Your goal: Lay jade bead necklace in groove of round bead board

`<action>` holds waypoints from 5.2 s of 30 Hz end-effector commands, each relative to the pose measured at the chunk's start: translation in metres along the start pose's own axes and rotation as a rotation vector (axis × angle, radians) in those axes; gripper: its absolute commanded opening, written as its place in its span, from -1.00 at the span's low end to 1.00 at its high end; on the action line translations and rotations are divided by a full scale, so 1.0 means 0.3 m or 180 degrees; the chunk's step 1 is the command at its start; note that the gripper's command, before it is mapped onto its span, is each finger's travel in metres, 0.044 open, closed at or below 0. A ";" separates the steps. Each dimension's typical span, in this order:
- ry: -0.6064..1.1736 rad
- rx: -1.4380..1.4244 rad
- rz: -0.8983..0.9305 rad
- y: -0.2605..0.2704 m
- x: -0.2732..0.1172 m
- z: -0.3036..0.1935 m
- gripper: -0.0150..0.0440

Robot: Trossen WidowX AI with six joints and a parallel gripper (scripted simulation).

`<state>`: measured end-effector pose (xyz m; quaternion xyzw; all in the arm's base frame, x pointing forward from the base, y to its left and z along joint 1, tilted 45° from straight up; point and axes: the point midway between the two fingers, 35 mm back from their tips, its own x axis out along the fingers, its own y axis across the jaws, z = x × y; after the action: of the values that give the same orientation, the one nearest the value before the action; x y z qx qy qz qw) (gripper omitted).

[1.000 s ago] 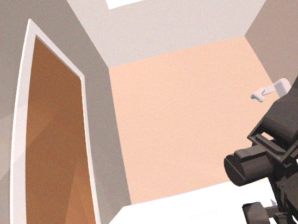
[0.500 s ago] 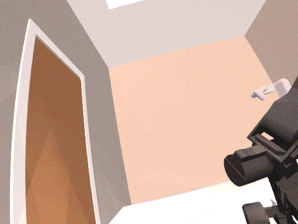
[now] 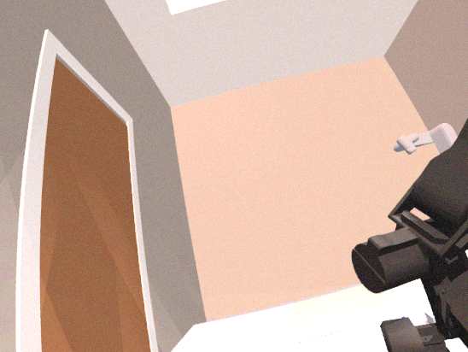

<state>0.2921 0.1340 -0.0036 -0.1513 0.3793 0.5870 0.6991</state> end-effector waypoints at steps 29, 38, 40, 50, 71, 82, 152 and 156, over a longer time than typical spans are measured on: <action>0.0025 0.0023 0.0022 0.004 -0.016 -0.004 1.00; 0.0025 0.0023 0.0022 0.004 -0.016 -0.004 1.00; 0.0028 0.0177 0.0020 0.002 -0.030 -0.008 0.82; 0.0033 0.1223 0.0013 -0.008 -0.126 -0.036 -0.07; 0.0025 0.1204 0.0001 -0.013 -0.038 -0.033 -0.08; 0.0029 0.1224 0.0017 -0.006 0.008 -0.036 -0.08; 0.0029 0.1224 0.0017 0.017 -0.016 -0.011 -0.49; 0.0029 0.1224 0.0017 0.017 -0.015 -0.011 -0.49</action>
<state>0.2888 0.1300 -0.0001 -0.0193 0.4834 0.5068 0.7135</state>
